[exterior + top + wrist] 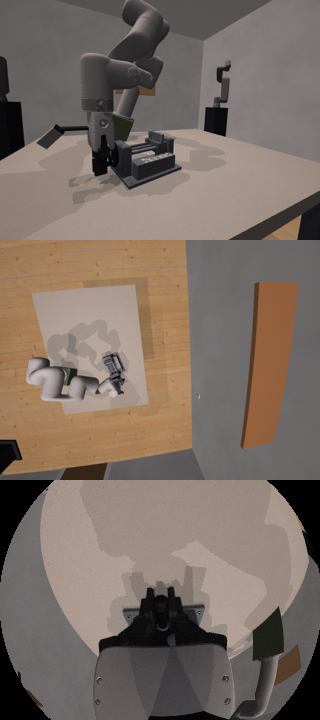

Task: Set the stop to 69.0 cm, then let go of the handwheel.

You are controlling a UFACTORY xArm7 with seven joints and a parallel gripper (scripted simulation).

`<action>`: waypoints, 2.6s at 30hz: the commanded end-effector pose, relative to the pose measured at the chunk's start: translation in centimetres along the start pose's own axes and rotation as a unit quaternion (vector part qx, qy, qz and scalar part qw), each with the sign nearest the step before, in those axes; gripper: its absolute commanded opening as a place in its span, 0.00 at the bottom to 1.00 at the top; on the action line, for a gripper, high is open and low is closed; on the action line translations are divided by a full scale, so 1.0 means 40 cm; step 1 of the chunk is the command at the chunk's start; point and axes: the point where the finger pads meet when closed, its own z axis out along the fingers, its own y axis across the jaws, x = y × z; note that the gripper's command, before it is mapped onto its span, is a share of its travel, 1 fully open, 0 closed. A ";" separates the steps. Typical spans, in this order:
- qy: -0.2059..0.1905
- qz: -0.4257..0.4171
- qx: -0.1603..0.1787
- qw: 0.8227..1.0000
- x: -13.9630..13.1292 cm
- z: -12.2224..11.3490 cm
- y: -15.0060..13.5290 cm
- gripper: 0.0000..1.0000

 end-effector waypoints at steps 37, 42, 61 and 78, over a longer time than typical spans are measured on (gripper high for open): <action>0.002 0.000 0.003 1.000 0.004 -0.130 0.042 0.06; 0.002 0.000 0.003 1.000 0.004 -0.123 0.066 0.06; 0.002 0.000 0.003 1.000 0.004 -0.044 0.100 0.06; 0.002 0.000 0.003 1.000 0.004 0.004 0.052 0.06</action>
